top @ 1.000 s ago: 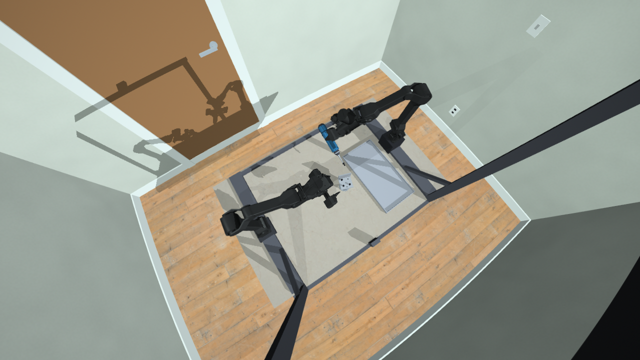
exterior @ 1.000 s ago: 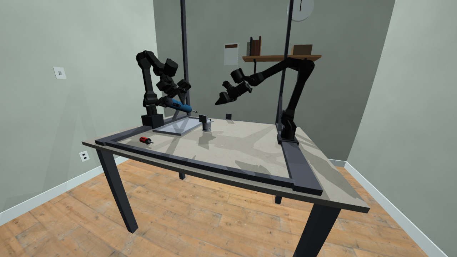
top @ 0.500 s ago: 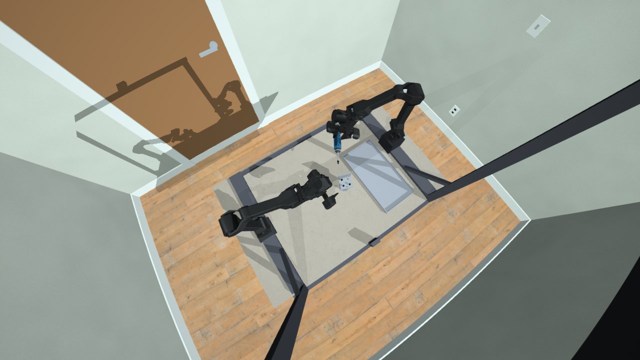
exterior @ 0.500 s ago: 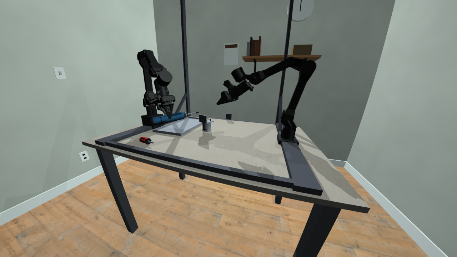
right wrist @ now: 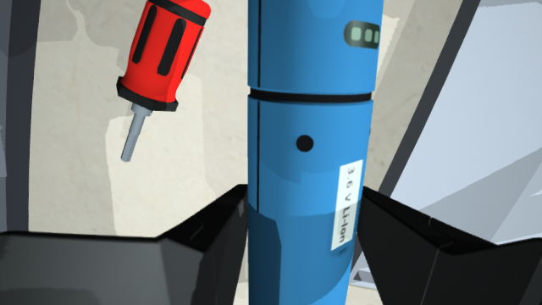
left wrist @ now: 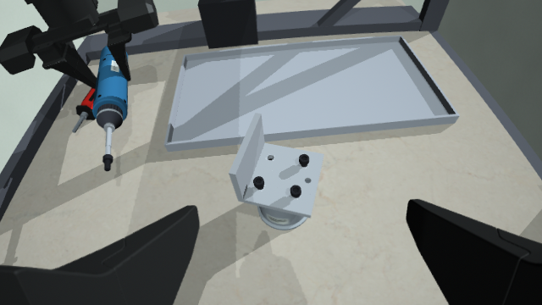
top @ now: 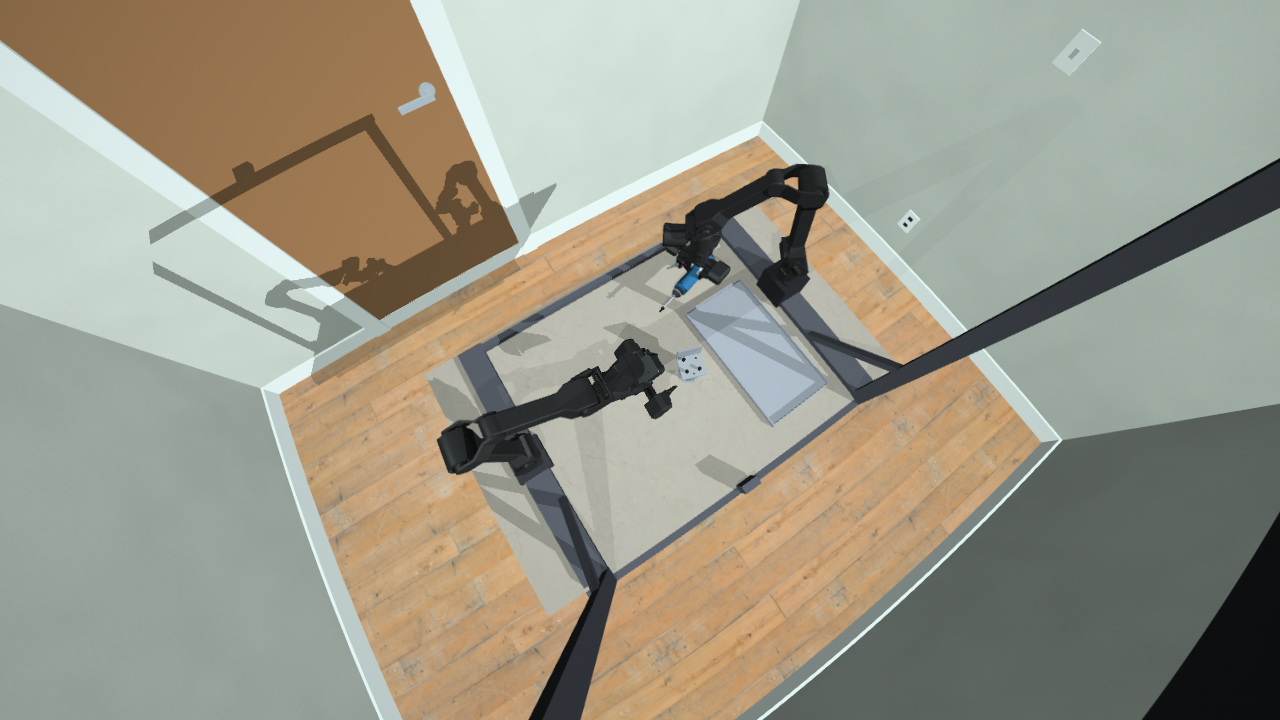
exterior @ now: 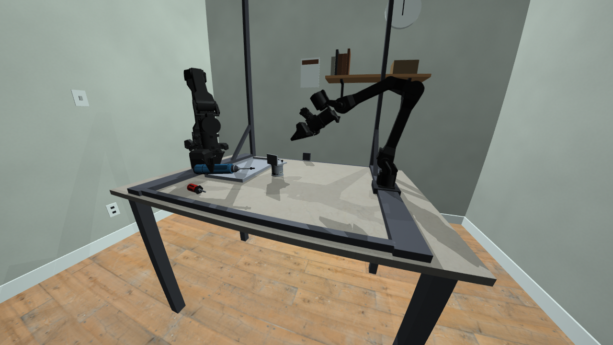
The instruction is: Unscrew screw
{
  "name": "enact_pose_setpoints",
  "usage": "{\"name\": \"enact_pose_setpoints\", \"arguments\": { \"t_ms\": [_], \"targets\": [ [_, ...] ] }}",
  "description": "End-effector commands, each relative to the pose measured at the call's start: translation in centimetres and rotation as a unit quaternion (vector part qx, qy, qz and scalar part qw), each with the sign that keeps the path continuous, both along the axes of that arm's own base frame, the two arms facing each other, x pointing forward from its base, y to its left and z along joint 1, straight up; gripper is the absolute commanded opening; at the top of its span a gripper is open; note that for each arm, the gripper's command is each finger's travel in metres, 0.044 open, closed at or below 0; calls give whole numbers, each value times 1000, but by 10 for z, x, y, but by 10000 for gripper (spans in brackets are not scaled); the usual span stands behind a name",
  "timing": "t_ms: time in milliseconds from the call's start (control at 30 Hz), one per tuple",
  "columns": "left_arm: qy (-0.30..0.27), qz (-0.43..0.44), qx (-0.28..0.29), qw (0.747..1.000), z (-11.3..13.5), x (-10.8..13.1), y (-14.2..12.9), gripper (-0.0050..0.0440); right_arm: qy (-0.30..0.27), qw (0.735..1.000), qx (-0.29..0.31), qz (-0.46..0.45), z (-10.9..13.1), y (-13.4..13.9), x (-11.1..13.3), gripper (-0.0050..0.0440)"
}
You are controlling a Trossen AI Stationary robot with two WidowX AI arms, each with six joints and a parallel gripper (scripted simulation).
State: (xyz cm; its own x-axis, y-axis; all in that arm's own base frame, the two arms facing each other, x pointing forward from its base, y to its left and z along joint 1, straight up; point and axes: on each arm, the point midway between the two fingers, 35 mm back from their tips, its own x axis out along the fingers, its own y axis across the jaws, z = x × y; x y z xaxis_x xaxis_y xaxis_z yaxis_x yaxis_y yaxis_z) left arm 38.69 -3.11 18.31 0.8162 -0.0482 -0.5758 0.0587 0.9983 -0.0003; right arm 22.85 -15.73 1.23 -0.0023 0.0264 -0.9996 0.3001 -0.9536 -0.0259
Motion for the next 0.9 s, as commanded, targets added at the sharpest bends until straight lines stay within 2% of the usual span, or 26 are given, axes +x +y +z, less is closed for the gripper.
{"name": "enact_pose_setpoints", "arguments": {
  "t_ms": [0, 367, 867],
  "targets": [
    [-14, 1, -1, 1000, 11, 1, 0, 440, 17, 997, 11, -74, 2, -10, -7, 161],
    [-14, 1, -1, 1000, 11, 1, 0, 440, 25, 995, 17, -93, 1, -10, -9, 161],
    [-14, 1, -1, 1000, 11, 1, 0, 440, 33, 995, 22, -90, -48, -5, -11, 161]
  ]
}}
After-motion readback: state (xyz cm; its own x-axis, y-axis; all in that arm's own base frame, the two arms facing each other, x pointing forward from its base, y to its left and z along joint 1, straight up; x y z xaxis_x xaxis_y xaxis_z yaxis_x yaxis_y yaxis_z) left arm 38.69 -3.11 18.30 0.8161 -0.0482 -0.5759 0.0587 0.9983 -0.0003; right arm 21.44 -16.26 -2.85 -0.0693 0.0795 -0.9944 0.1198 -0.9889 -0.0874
